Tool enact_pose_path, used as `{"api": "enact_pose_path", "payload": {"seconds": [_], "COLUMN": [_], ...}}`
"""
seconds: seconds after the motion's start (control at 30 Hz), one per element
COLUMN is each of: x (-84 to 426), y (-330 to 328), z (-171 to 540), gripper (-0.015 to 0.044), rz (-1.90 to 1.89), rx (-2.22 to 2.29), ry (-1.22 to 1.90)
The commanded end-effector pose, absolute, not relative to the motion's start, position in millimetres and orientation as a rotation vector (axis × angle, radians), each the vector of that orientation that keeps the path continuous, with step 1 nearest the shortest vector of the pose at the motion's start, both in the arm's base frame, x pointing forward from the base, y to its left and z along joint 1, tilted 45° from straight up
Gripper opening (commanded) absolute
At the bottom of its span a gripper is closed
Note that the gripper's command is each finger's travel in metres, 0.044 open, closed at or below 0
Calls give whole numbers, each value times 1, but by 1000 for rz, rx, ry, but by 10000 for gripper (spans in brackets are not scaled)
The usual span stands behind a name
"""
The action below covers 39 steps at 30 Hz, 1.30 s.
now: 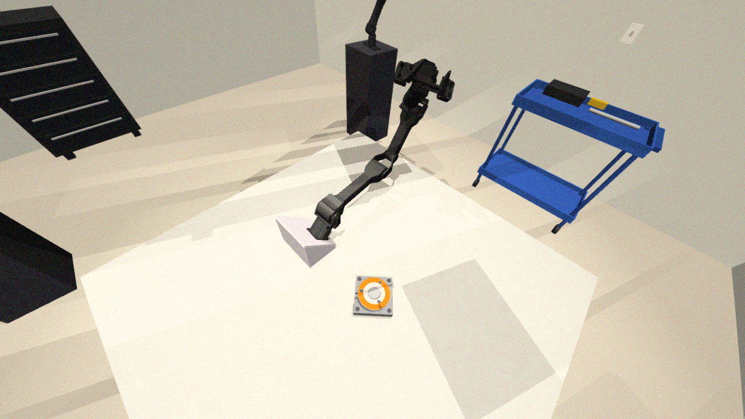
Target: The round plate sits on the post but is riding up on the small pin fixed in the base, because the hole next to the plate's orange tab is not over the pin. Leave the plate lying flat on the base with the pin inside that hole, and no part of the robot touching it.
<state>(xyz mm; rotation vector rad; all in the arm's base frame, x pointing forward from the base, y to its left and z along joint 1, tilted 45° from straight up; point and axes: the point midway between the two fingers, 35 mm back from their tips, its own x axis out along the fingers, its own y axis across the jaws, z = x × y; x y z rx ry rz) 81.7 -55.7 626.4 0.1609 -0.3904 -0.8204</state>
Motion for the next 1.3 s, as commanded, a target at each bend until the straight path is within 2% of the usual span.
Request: {"api": "enact_pose_path", "payload": {"seconds": [0.0, 0.13, 0.3, 0.47, 0.83, 1.03, 1.27], "x": [83, 117, 142, 206, 307, 357, 377], "y": [-59, -120, -147, -190, -187, -148, -93], "z": [625, 596, 572, 504, 367, 269, 168], "gripper": [374, 269, 137, 6, 0, 0, 0], "rz": [-815, -719, -667, -524, -196, 47, 308], "rx": [167, 276, 305, 361, 430, 461, 484], "ry": [-383, -207, -93, 174, 608, 882, 1133]}}
